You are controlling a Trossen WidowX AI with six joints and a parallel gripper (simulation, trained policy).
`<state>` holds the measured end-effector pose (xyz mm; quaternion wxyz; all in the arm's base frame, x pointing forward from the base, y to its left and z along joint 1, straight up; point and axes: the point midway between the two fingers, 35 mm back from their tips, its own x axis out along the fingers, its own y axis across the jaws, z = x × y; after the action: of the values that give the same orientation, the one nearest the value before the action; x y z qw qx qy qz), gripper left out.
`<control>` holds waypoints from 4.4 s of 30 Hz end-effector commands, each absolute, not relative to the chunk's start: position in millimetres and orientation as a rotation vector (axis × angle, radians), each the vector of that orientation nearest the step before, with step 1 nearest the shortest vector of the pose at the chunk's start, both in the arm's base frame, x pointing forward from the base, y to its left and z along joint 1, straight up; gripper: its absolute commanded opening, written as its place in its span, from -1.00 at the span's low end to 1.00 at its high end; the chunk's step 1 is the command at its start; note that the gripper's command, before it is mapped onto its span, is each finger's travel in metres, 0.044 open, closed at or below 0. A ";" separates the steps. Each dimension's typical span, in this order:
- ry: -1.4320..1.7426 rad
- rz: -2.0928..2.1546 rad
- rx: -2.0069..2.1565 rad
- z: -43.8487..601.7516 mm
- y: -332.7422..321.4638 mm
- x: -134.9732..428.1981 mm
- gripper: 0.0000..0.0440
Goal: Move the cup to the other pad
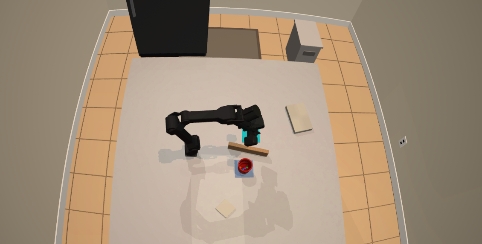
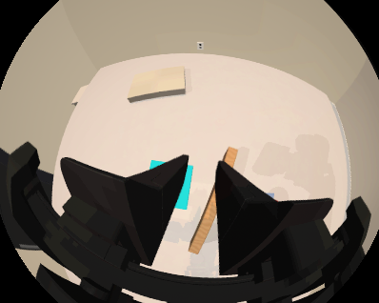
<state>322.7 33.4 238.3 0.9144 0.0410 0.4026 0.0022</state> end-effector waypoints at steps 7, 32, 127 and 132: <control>0.983 -0.014 0.054 225.1 30.3 316.6 -0.47; 1.380 -0.016 -0.091 191.8 1.8 295.7 -0.49; 1.422 0.500 -0.623 134.7 9.7 338.7 -1.00; 1.392 0.519 -0.645 136.6 28.6 343.7 -1.00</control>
<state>340.9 20.6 135.8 0.6860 -0.2879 0.6275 0.2298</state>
